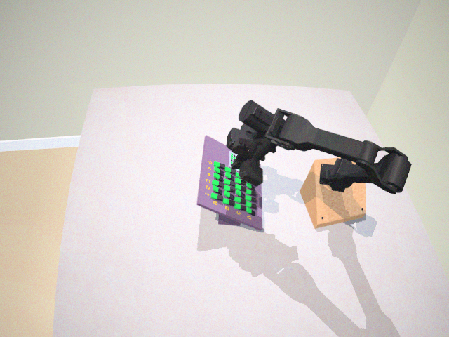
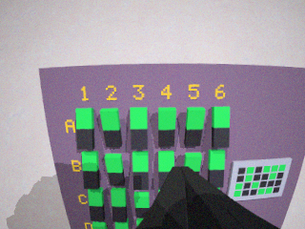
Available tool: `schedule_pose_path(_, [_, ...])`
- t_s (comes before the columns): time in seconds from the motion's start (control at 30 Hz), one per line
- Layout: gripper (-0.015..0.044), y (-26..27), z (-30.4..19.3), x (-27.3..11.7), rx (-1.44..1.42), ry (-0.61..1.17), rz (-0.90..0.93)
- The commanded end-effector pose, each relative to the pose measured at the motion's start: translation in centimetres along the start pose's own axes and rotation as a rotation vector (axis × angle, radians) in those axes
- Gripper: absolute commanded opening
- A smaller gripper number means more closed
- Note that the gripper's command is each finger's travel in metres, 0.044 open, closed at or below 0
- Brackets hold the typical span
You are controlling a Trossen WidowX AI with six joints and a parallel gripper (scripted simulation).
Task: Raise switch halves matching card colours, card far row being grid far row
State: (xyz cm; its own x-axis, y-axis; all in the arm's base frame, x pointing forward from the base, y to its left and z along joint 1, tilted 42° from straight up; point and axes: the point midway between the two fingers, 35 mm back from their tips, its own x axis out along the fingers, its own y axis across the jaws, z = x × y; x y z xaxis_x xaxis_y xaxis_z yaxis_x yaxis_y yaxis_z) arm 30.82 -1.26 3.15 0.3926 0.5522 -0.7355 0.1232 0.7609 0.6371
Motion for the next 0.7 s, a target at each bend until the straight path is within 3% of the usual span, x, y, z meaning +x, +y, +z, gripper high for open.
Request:
schedule_pose_path(0.0, [0.0000,0.3,-0.1,-1.1,-0.006,0.007,0.007])
schedule_pose_path(0.17, [0.0000,-4.1,-0.1,-1.1,-0.006,0.007,0.004])
schedule_pose_path(0.67, [0.0000,-4.3,-0.2,3.3,-0.007,-0.020,0.006])
